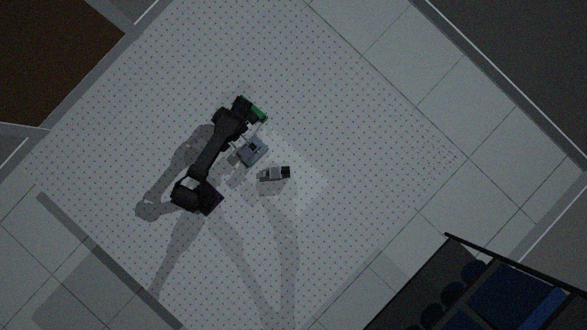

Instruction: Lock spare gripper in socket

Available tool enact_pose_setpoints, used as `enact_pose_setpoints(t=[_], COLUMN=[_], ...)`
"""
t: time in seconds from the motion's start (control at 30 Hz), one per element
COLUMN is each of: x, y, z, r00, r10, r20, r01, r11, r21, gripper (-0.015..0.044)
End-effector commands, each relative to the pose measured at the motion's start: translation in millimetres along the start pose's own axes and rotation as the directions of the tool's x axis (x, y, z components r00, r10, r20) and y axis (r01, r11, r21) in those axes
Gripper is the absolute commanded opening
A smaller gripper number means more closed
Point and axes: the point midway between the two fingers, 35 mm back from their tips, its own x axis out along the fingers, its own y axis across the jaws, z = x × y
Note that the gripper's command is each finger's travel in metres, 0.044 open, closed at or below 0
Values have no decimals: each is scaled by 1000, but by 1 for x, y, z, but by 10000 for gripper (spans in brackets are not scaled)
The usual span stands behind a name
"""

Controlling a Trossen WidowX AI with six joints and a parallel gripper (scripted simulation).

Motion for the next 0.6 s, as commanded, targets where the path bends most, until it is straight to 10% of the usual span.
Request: enact_pose_setpoints(t=[0.0, 0.57], x=[-4, -7], y=[0, -1], z=[4, 14], r00=[998, 997], r10=[-2, 6], r20=[55, 78], r01=[2, -5], r11=[1000, 1000], r21=[-7, -13], gripper=[0, 0])
